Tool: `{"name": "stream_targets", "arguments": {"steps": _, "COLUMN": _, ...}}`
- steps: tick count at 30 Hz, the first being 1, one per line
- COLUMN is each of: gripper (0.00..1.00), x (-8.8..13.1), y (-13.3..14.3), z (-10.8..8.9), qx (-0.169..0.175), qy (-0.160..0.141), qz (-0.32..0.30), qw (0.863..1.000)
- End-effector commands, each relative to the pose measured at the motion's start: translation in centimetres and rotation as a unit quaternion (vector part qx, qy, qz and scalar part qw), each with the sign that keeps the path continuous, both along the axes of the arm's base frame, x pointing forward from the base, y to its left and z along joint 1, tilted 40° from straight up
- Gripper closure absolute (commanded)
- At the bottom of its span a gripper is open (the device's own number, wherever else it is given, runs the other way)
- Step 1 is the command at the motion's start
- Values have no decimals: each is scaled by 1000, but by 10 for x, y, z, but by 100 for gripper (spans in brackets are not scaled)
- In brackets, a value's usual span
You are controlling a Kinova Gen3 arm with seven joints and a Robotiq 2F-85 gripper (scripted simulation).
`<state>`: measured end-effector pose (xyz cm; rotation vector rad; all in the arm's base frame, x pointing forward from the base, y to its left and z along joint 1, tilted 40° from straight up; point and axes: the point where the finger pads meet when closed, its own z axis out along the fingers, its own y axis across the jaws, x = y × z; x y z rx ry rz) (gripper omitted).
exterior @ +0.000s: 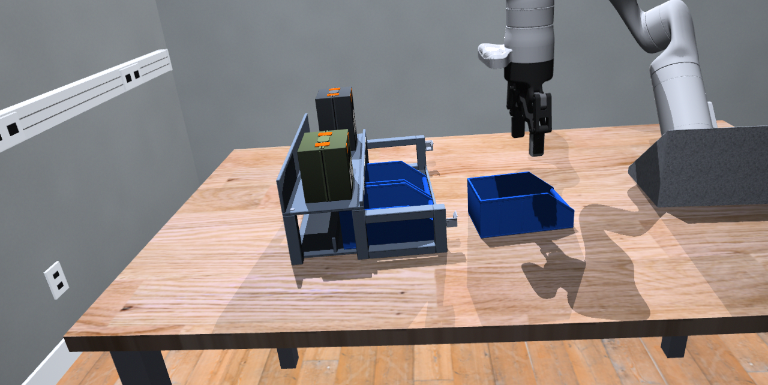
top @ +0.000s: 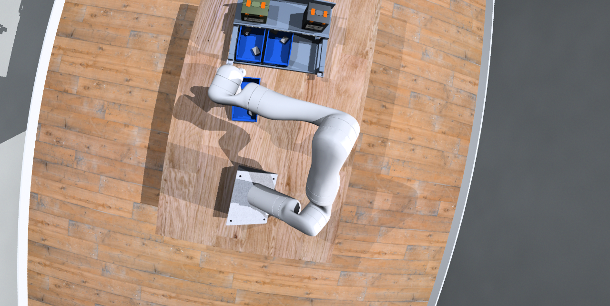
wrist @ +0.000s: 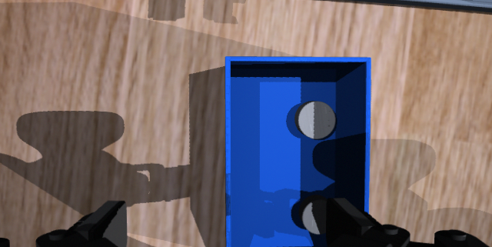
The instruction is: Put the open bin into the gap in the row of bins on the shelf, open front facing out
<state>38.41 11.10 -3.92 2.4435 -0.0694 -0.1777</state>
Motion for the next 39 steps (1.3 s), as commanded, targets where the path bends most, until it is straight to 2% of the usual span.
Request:
{"name": "stream_targets", "arguments": {"steps": 1, "gripper": 0, "x": 0, "y": 1, "z": 1, "qx": 1, "qy": -1, "qz": 0, "qw": 1000}}
{"name": "stream_targets", "arguments": {"steps": 22, "gripper": 0, "x": 1, "y": 2, "z": 1, "qx": 1, "qy": -1, "qz": 0, "qw": 1000}}
{"name": "stream_targets", "arguments": {"steps": 23, "gripper": 65, "x": 1, "y": 2, "z": 1, "qx": 1, "qy": -1, "qz": 0, "qw": 1000}}
{"name": "stream_targets", "arguments": {"steps": 39, "gripper": 65, "x": 1, "y": 2, "z": 1, "qx": 1, "qy": -1, "qz": 0, "qw": 1000}}
